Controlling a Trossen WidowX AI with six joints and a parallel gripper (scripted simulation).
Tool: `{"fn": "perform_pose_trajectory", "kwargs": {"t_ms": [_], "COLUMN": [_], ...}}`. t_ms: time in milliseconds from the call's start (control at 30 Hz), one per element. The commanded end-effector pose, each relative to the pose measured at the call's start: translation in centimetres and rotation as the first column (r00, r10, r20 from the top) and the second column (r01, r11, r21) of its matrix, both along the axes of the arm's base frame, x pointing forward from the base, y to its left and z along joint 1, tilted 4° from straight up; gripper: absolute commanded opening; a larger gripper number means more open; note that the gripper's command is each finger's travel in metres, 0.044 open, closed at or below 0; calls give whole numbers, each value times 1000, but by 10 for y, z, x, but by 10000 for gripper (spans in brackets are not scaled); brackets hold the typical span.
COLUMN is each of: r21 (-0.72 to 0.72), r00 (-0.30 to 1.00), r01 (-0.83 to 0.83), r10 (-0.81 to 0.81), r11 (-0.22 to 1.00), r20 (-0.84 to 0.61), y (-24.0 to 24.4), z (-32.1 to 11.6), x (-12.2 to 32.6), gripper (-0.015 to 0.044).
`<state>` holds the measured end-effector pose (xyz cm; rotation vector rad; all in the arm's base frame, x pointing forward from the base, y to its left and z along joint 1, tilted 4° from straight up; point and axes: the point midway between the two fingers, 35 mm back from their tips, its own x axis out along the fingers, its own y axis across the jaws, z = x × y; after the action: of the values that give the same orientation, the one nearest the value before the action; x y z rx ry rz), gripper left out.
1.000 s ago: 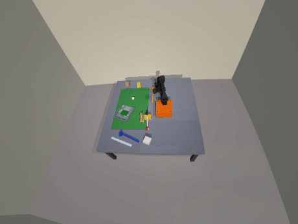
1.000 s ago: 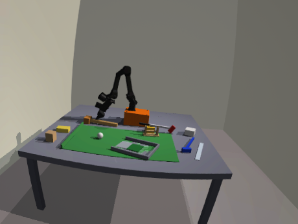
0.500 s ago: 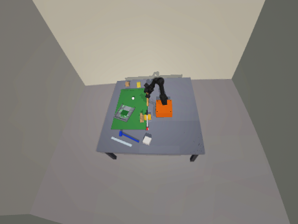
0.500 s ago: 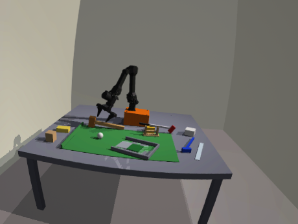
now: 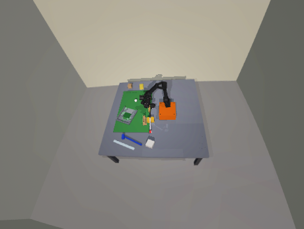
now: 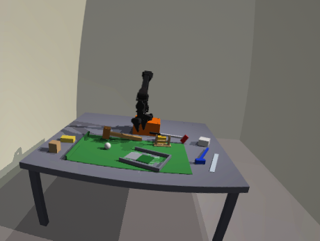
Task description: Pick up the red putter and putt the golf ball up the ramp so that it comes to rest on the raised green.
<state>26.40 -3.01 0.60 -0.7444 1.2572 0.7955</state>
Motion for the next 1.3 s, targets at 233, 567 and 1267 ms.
{"fn": "perform_pose_trajectory", "kwargs": {"t_ms": [233,567,1267], "r21": [83,83,83], "r00": [880,880,880], "r01": [-472,-472,-472], "r10": [474,474,474], "r11": [878,878,878], "r20": [-5,-5,-5], "y": [70,71,73], "z": [26,3,-29], "x": [-10,-10,-10], "gripper": [440,440,440]}}
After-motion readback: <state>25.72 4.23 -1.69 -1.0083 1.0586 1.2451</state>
